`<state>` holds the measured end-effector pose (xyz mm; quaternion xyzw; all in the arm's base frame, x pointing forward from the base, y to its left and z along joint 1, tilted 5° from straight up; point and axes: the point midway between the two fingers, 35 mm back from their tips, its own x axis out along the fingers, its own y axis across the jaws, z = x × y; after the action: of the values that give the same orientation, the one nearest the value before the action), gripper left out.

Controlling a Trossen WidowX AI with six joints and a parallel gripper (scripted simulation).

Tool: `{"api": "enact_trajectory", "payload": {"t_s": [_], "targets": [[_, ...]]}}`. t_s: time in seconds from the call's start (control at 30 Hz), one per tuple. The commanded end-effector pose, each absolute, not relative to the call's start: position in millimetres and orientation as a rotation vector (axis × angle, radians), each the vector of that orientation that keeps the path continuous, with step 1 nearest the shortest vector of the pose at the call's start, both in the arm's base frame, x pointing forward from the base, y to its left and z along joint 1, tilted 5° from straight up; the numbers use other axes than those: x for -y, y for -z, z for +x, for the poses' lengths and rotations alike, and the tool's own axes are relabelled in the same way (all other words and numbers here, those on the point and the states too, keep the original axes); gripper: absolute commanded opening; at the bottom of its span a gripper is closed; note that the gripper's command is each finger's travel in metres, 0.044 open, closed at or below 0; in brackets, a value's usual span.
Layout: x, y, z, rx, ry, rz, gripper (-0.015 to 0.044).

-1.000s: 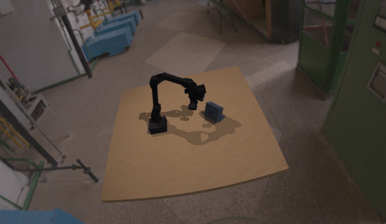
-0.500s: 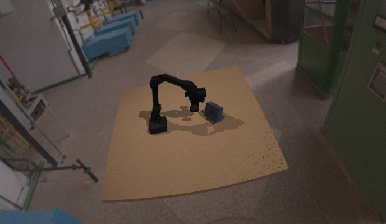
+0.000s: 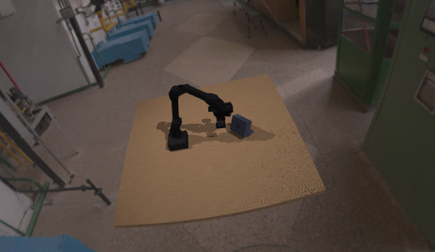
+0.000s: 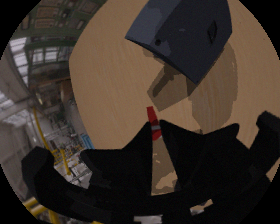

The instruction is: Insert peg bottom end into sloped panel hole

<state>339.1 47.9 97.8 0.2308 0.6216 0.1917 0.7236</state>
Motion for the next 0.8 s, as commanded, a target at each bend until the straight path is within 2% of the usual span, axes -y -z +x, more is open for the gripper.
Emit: {"api": "enact_trajectory", "payload": {"t_s": [0.0, 0.77], "targets": [[-44, -97, 341, -1.346, -0.459, 0.504, 0.0], [-20, -95, 347, -1.197, -0.598, 0.458, 0.0]]}}
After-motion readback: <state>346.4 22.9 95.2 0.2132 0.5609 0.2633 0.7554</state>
